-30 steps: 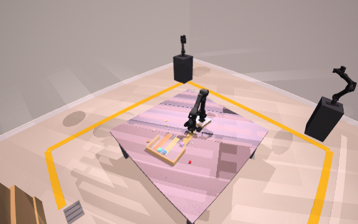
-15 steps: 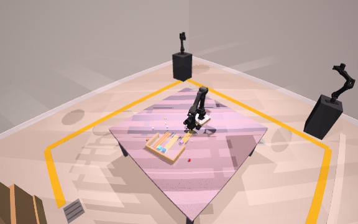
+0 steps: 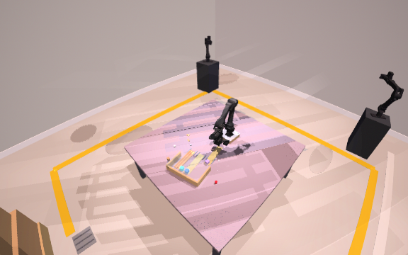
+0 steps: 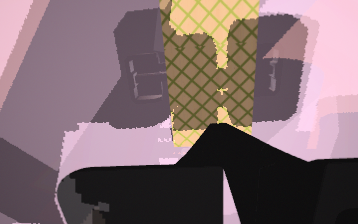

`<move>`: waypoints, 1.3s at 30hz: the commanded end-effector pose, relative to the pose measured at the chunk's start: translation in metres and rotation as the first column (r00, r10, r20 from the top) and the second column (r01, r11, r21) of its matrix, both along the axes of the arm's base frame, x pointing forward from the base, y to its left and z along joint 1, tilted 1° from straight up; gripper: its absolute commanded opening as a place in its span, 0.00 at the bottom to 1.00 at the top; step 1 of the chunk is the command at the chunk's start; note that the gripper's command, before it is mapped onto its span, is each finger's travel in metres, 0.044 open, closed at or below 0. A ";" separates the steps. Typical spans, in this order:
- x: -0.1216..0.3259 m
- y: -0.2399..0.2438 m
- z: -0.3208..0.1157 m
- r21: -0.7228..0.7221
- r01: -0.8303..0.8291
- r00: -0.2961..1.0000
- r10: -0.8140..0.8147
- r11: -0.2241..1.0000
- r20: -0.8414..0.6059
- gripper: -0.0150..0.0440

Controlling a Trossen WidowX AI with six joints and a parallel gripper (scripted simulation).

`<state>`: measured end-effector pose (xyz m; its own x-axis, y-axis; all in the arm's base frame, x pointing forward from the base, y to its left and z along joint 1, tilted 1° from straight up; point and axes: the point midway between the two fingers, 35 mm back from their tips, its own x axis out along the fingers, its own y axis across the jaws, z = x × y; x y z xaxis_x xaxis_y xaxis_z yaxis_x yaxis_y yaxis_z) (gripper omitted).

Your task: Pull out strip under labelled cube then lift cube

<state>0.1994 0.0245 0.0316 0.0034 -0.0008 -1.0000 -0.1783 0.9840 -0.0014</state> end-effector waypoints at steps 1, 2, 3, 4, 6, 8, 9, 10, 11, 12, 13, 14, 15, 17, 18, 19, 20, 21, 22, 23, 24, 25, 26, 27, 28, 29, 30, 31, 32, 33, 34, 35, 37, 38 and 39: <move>0.002 0.000 0.010 0.002 -0.004 1.000 0.004 1.000 0.003 0.25; 0.003 0.001 0.010 0.002 0.011 1.000 -0.011 1.000 0.003 0.30; 0.008 0.001 0.009 0.003 0.057 0.998 -0.057 0.998 0.004 0.34; 0.013 0.002 0.009 0.003 0.101 0.995 -0.101 0.995 0.004 0.39; 0.023 0.004 0.009 0.004 0.177 0.984 -0.177 0.984 0.004 0.48; 0.028 0.005 0.010 0.004 0.186 0.983 -0.186 0.983 0.005 0.57; 0.031 0.006 0.010 0.004 0.186 0.983 -0.186 0.983 0.005 0.61; 0.034 0.006 0.010 0.004 0.186 0.982 -0.186 0.983 0.005 0.65; 0.038 0.007 0.010 0.004 0.186 0.982 -0.186 0.983 0.005 0.70; 0.041 0.007 0.011 0.004 0.186 0.982 -0.186 0.983 0.005 0.74; 0.044 0.008 0.011 0.005 0.186 0.982 -0.186 0.983 0.006 0.79; 0.047 0.009 0.011 0.005 0.186 0.982 -0.186 0.983 0.006 0.83; 0.051 0.009 0.011 0.005 0.186 0.982 -0.186 0.983 0.006 0.88; 0.058 0.010 0.012 0.005 0.186 0.982 -0.186 0.983 0.007 0.97; 0.061 0.011 0.012 0.005 0.186 0.982 -0.186 0.983 0.007 1.00; 0.065 0.012 0.013 0.005 0.186 0.982 -0.186 0.983 0.007 1.00; 0.068 0.012 0.013 0.005 0.186 0.982 -0.186 0.983 0.007 1.00; 0.072 0.013 0.013 0.005 0.186 0.982 -0.186 0.983 0.008 1.00; 0.075 0.013 0.014 0.005 0.186 0.982 -0.186 0.983 0.008 1.00; 0.078 0.014 0.014 0.005 0.186 0.982 -0.186 0.983 0.008 1.00; 0.082 0.014 0.014 0.005 0.186 0.982 -0.186 0.983 0.008 1.00; 0.086 0.015 0.015 0.006 0.186 0.982 -0.186 0.983 0.008 1.00; 0.089 0.015 0.015 0.006 0.186 0.982 -0.186 0.983 0.009 1.00; 0.092 0.016 0.015 0.006 0.186 0.982 -0.186 0.983 0.009 1.00; 0.096 0.016 0.016 0.006 0.186 0.982 -0.186 0.983 0.009 1.00; 0.099 0.017 0.016 0.006 0.186 0.982 -0.186 0.983 0.009 1.00; 0.103 0.018 0.017 0.006 0.186 0.982 -0.186 0.983 0.010 1.00; 0.106 0.018 0.017 0.006 0.186 0.982 -0.186 0.983 0.010 1.00; 0.110 0.019 0.017 0.006 0.186 0.982 -0.186 0.983 0.010 1.00; 0.113 0.019 0.018 0.006 0.186 0.982 -0.186 0.983 0.010 1.00; 0.117 0.020 0.018 0.006 0.186 0.982 -0.186 0.983 0.011 1.00; 0.120 0.020 0.019 0.006 0.186 0.982 -0.186 0.983 0.011 1.00; 0.127 0.021 0.020 0.007 0.186 0.982 -0.186 0.983 0.011 1.00; 0.131 0.022 0.020 0.007 0.186 0.982 -0.186 0.983 0.012 1.00; 0.134 0.022 0.021 0.007 0.186 0.982 -0.186 0.983 0.012 1.00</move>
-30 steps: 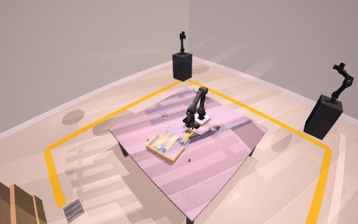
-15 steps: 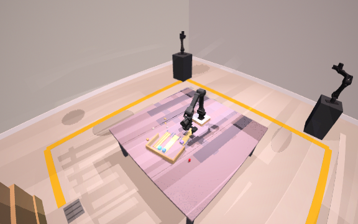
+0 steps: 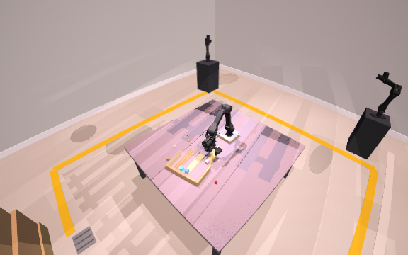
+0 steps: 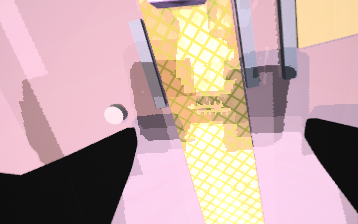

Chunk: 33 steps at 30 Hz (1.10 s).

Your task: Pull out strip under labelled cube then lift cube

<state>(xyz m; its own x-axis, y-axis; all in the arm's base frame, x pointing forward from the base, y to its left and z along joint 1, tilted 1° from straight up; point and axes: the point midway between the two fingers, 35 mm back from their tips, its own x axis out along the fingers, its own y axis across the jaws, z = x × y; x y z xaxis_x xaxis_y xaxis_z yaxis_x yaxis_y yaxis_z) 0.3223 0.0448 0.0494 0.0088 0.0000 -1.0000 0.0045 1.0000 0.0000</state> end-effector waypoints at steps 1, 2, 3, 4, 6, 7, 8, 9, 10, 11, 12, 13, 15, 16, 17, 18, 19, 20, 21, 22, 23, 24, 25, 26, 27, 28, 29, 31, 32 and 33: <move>0.015 0.003 0.003 0.003 0.004 1.000 -0.004 1.000 0.007 1.00; 0.018 0.003 0.004 0.003 0.004 1.000 -0.004 1.000 0.008 1.00; 0.022 0.004 0.005 0.003 0.004 1.000 -0.004 1.000 0.008 1.00; 0.025 0.005 0.005 0.003 0.004 1.000 -0.004 1.000 0.008 1.00; 0.032 0.006 0.006 0.003 0.004 1.000 -0.004 1.000 0.009 1.00; 0.035 0.007 0.007 0.003 0.004 1.000 -0.004 1.000 0.009 1.00; 0.039 0.007 0.008 0.003 0.004 1.000 -0.004 1.000 0.009 1.00; 0.042 0.008 0.008 0.003 0.004 1.000 -0.004 1.000 0.009 1.00; 0.046 0.008 0.009 0.003 0.004 1.000 -0.004 1.000 0.010 1.00; 0.049 0.009 0.010 0.004 0.004 1.000 -0.004 1.000 0.010 1.00; 0.052 0.010 0.010 0.004 0.004 1.000 -0.004 1.000 0.010 1.00; 0.056 0.010 0.011 0.004 0.004 1.000 -0.004 1.000 0.010 1.00; 0.063 0.012 0.013 0.004 0.004 1.000 -0.004 1.000 0.011 1.00; 0.066 0.012 0.014 0.004 0.004 1.000 -0.004 1.000 0.011 1.00; 0.070 0.013 0.015 0.004 0.004 1.000 -0.004 1.000 0.011 1.00; 0.073 0.014 0.015 0.004 0.004 1.000 -0.004 1.000 0.012 1.00; 0.076 0.015 0.016 0.004 0.004 1.000 -0.004 1.000 0.012 1.00; 0.079 0.015 0.017 0.004 0.004 1.000 -0.004 1.000 0.012 1.00; 0.080 0.016 0.018 0.004 0.004 1.000 -0.004 1.000 0.012 1.00; 0.080 0.016 0.017 0.004 0.004 1.000 -0.004 1.000 0.012 0.96; 0.080 0.016 0.017 0.004 0.004 1.000 -0.004 1.000 0.012 0.91; 0.080 0.016 0.015 0.004 0.004 1.000 -0.004 1.000 0.012 0.87; 0.080 0.016 0.014 0.004 0.004 1.000 -0.004 1.000 0.012 0.82; 0.080 0.016 0.012 0.004 0.004 1.000 -0.004 1.000 0.012 0.78; 0.081 0.016 0.011 0.004 0.004 1.000 -0.004 1.000 0.012 0.73; 0.081 0.016 0.009 0.004 0.004 1.000 -0.004 1.000 0.012 0.69; 0.081 0.016 0.007 0.004 0.004 1.000 -0.004 1.000 0.012 0.68; 0.081 0.016 0.004 0.004 0.004 1.000 -0.004 1.000 0.012 0.68; 0.081 0.016 0.002 0.004 0.004 1.000 -0.004 1.000 0.012 0.68; 0.081 0.016 0.001 0.004 0.004 1.000 -0.004 1.000 0.012 0.68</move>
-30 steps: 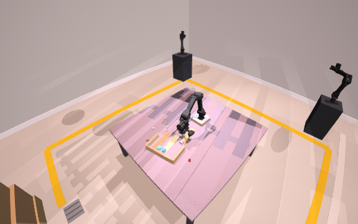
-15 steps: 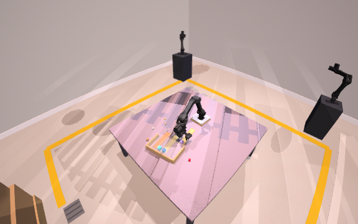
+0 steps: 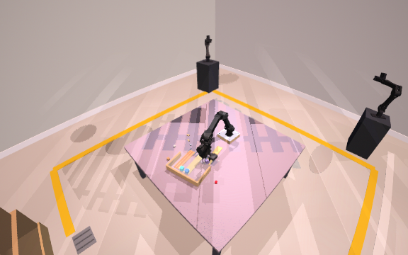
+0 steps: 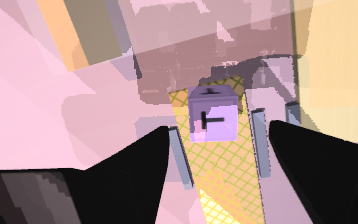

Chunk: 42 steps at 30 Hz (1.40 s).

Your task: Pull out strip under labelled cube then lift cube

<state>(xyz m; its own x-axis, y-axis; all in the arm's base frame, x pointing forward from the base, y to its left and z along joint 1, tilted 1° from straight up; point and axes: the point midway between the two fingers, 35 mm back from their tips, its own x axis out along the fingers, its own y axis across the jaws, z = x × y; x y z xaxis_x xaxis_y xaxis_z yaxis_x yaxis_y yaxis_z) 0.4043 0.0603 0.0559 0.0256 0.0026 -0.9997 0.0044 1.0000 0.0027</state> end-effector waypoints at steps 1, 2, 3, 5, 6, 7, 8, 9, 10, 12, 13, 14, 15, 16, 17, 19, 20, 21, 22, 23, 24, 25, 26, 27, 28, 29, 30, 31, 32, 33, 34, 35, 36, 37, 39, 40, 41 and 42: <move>-0.001 0.000 -0.007 0.001 0.004 1.000 -0.004 1.000 -0.005 0.68; -0.001 0.000 -0.009 0.001 0.004 1.000 -0.004 1.000 -0.005 0.68; -0.001 0.000 -0.011 0.001 0.004 1.000 -0.004 1.000 -0.005 0.68; 0.000 0.000 -0.014 0.001 0.004 1.000 -0.004 1.000 -0.005 0.68; 0.000 0.001 -0.016 0.001 0.004 1.000 -0.004 1.000 -0.005 0.68; 0.000 0.001 -0.017 0.001 0.004 1.000 -0.004 1.000 -0.005 0.68; 0.000 0.001 -0.019 0.001 0.004 1.000 -0.004 1.000 -0.005 0.68; 0.000 0.001 -0.021 0.001 0.004 1.000 -0.004 1.000 -0.005 0.68; 0.000 0.001 -0.022 0.001 0.004 1.000 -0.004 1.000 -0.005 0.68; 0.000 0.001 -0.025 0.001 0.004 1.000 -0.004 1.000 -0.005 0.68; 0.000 0.001 -0.027 0.001 0.004 1.000 -0.004 1.000 -0.005 0.68; 0.000 0.001 -0.029 0.001 0.004 1.000 -0.004 1.000 -0.005 0.68; 0.000 0.001 -0.030 0.001 0.004 1.000 -0.004 1.000 -0.005 0.68; -0.001 0.001 -0.032 0.001 0.004 1.000 -0.004 1.000 -0.005 0.68; -0.001 0.001 -0.034 0.001 0.004 1.000 -0.004 1.000 -0.005 0.68; -0.001 0.001 -0.037 0.001 0.004 1.000 -0.004 1.000 -0.005 0.68; -0.001 0.001 -0.038 0.001 0.004 1.000 -0.004 1.000 -0.005 0.68; -0.001 0.001 -0.040 0.001 0.004 1.000 -0.004 1.000 -0.005 0.68; -0.001 0.001 -0.042 0.001 0.004 1.000 -0.004 1.000 -0.005 0.68; -0.001 0.001 -0.043 0.001 0.004 1.000 -0.004 1.000 -0.005 0.68; -0.001 0.001 -0.044 0.001 0.004 1.000 -0.004 1.000 -0.005 0.68; -0.001 0.001 -0.044 0.001 0.004 1.000 -0.004 1.000 -0.005 0.68; -0.001 0.001 -0.044 0.001 0.004 1.000 -0.004 1.000 -0.005 0.68; 0.000 0.000 -0.041 0.000 0.000 1.000 0.000 1.000 -0.003 0.63; 0.000 0.000 -0.041 0.000 0.000 1.000 0.000 1.000 -0.003 0.59; 0.000 0.000 -0.041 0.000 0.000 1.000 0.000 1.000 -0.003 0.54; 0.000 0.000 -0.041 0.000 0.000 1.000 0.000 1.000 -0.003 0.50; 0.000 0.000 -0.041 0.000 0.000 1.000 0.000 1.000 -0.003 0.49; 0.000 0.000 -0.041 0.000 0.000 1.000 0.000 1.000 -0.003 0.48; 0.000 0.000 -0.041 0.000 0.000 1.000 0.000 1.000 -0.003 0.47; 0.000 0.000 -0.041 0.000 0.000 1.000 0.000 1.000 -0.003 0.45; 0.000 0.000 -0.041 0.000 0.000 1.000 0.000 1.000 -0.003 0.44; 0.000 0.000 -0.041 0.000 0.000 1.000 0.000 1.000 -0.003 0.43; 0.000 0.000 -0.041 0.000 0.000 1.000 0.000 1.000 -0.003 0.42; 0.000 0.000 -0.041 0.000 0.000 1.000 0.000 1.000 -0.003 0.33; -0.001 0.000 -0.041 0.000 0.000 1.000 0.000 1.000 -0.003 0.29; -0.002 0.000 -0.039 0.000 0.000 1.000 0.000 1.000 -0.003 0.25; -0.005 0.000 -0.037 0.000 0.000 1.000 0.000 1.000 -0.003 0.25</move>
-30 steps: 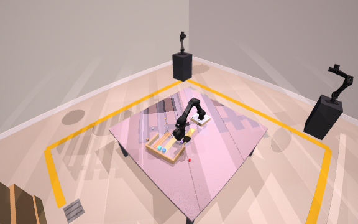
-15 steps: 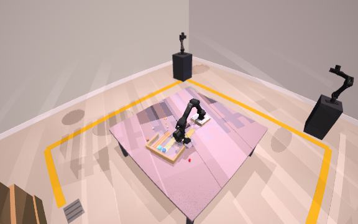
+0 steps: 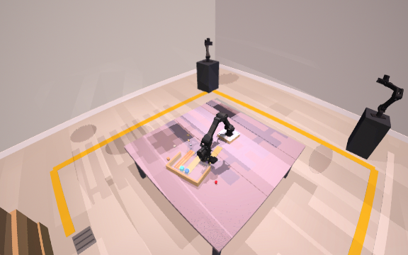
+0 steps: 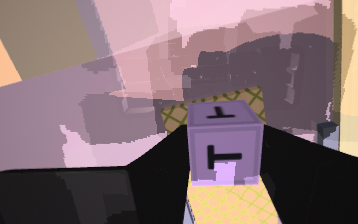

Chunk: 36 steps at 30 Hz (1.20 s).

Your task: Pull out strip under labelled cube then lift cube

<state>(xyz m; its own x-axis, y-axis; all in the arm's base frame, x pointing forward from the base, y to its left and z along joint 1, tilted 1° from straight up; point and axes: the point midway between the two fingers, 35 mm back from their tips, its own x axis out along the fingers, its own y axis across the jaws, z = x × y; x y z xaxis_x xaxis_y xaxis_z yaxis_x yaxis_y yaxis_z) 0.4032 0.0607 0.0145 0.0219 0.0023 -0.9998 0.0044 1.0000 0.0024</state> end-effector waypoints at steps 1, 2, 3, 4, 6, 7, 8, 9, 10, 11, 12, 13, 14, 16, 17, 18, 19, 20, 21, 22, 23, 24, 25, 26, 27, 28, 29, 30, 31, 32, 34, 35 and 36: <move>-0.008 -0.001 0.007 0.000 0.001 1.000 -0.001 1.000 0.000 0.25; -0.011 -0.002 0.010 0.000 0.001 1.000 -0.001 1.000 0.000 0.25; -0.015 -0.002 0.013 0.000 0.001 1.000 -0.001 1.000 -0.001 0.25; -0.019 -0.003 0.016 0.000 0.001 1.000 -0.001 1.000 -0.001 0.25; -0.026 -0.004 0.021 0.000 0.002 1.000 -0.002 1.000 -0.002 0.25; -0.030 -0.005 0.024 0.001 0.002 1.000 -0.002 1.000 -0.002 0.25; -0.034 -0.005 0.026 0.001 0.002 1.000 -0.002 1.000 -0.003 0.25; -0.038 -0.006 0.028 0.001 0.002 1.000 -0.002 1.000 -0.003 0.25; -0.042 -0.006 0.031 0.001 0.003 1.000 -0.003 1.000 -0.003 0.25; -0.046 -0.007 0.033 0.001 0.003 1.000 -0.003 1.000 -0.004 0.25; -0.050 -0.008 0.035 0.001 0.003 1.000 -0.003 1.000 -0.004 0.25; -0.054 -0.008 0.037 0.001 0.003 1.000 -0.003 1.000 -0.005 0.25; -0.057 -0.009 0.039 0.001 0.003 1.000 -0.003 1.000 -0.005 0.25; -0.060 -0.009 0.040 0.001 0.004 1.000 -0.004 1.000 -0.005 0.25; -0.060 -0.009 0.040 0.001 0.004 1.000 -0.004 1.000 -0.005 0.25; -0.060 -0.009 0.040 0.001 0.004 1.000 -0.004 1.000 -0.005 0.25; -0.062 -0.009 0.040 0.001 0.004 1.000 -0.004 1.000 -0.005 0.25; -0.065 -0.010 0.040 0.001 0.004 1.000 -0.004 1.000 -0.006 0.25; -0.068 -0.010 0.040 0.001 0.004 1.000 -0.004 1.000 -0.006 0.25; -0.072 -0.011 0.040 0.001 0.004 1.000 -0.004 1.000 -0.006 0.25; -0.076 -0.011 0.040 0.001 0.004 1.000 -0.004 1.000 -0.006 0.25; -0.079 -0.012 0.040 0.001 0.004 1.000 -0.004 1.000 -0.007 0.25; -0.083 -0.013 0.040 0.001 0.004 1.000 -0.004 1.000 -0.007 0.25; -0.086 -0.013 0.040 0.001 0.004 1.000 -0.004 1.000 -0.007 0.25; -0.090 -0.014 0.040 0.001 0.004 1.000 -0.004 1.000 -0.007 0.25; -0.094 -0.014 0.040 0.001 0.004 1.000 -0.004 1.000 -0.008 0.25; -0.097 -0.015 0.039 0.001 0.004 1.000 -0.004 1.000 -0.008 0.25; -0.100 -0.015 0.039 0.001 0.004 1.000 -0.004 1.000 -0.008 0.25; -0.102 -0.015 0.039 0.001 0.004 1.000 -0.004 1.000 -0.008 0.25; -0.103 -0.016 0.039 0.001 0.004 1.000 -0.004 1.000 -0.008 0.25; -0.103 -0.016 0.043 0.001 0.004 1.000 -0.004 1.000 -0.008 0.25; -0.102 -0.016 0.048 0.001 0.004 1.000 -0.004 1.000 -0.008 0.25; -0.102 -0.016 0.054 0.001 0.004 1.000 -0.004 1.000 -0.008 0.25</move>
<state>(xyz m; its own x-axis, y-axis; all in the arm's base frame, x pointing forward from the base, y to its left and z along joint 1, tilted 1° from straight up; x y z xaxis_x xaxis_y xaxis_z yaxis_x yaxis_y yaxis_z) 0.3001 0.0449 0.0555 -0.0004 -0.0010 -1.0000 0.0052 1.0000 -0.0010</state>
